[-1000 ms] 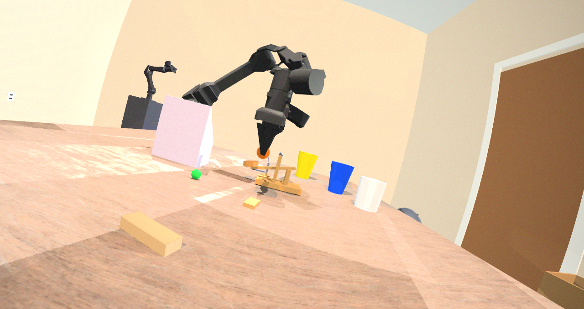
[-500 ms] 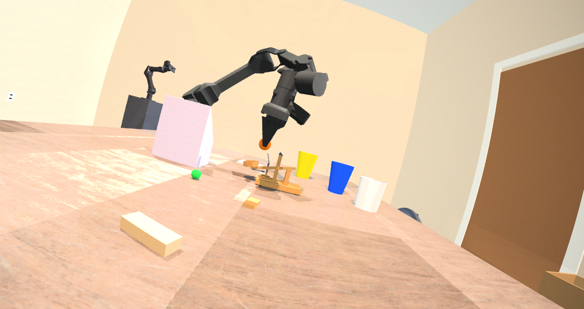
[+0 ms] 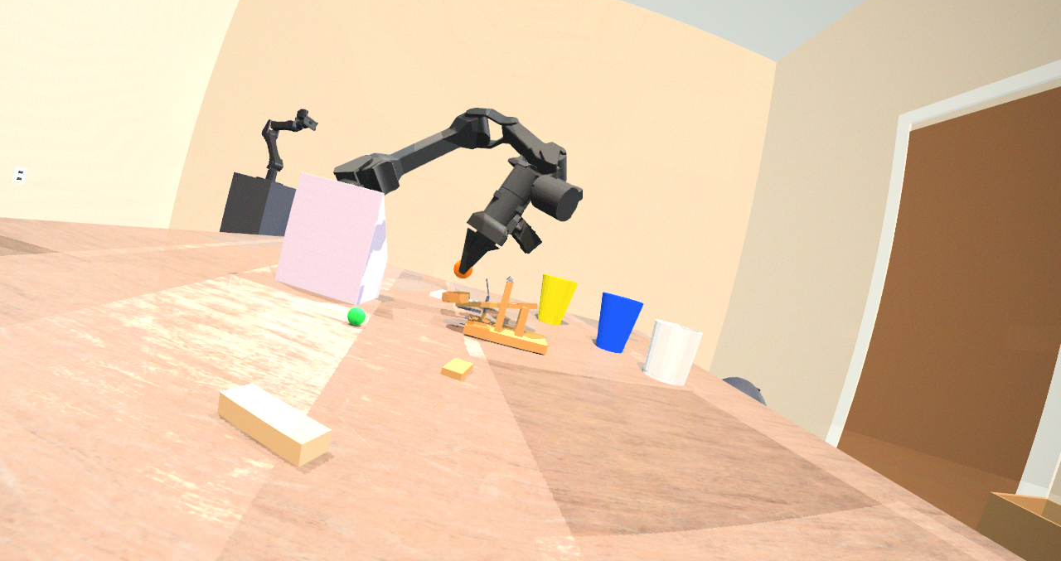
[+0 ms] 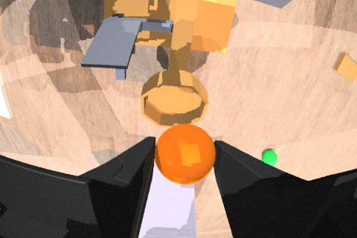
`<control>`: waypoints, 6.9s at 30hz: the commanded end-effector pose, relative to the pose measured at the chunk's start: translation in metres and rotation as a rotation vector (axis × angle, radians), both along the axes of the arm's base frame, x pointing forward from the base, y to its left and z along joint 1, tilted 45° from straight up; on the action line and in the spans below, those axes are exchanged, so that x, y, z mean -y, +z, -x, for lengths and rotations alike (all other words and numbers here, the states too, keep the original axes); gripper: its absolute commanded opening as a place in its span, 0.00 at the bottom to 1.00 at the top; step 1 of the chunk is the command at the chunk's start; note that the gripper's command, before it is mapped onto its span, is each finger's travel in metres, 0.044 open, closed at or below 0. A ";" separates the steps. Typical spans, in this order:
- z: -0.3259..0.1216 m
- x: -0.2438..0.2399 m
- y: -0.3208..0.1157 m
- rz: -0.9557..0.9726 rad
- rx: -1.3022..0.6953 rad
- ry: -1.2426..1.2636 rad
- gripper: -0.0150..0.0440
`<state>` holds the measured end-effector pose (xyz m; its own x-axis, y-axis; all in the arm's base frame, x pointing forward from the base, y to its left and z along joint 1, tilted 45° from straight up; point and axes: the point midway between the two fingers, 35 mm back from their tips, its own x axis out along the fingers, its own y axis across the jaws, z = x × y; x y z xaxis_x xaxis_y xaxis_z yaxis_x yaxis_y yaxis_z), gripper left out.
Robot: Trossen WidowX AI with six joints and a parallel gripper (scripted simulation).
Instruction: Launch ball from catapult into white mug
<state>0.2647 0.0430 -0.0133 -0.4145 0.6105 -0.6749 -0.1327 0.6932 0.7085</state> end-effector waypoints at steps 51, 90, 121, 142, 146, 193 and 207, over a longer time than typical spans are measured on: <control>-0.034 0.046 0.042 0.046 0.039 -0.098 1.00; -0.293 0.069 0.134 -0.164 0.605 -0.741 1.00; -0.293 0.069 0.134 -0.164 0.605 -0.741 0.25; -0.243 0.013 0.123 0.025 0.764 -0.381 0.25; -0.228 0.002 0.119 0.065 0.796 -0.276 0.25; 0.002 -0.037 0.076 0.253 0.896 1.238 0.25; 0.014 -0.040 0.067 0.245 0.884 1.328 0.25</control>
<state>0.2529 0.0823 0.0578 0.0190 0.0103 -0.9998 -0.9870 -0.1592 -0.0204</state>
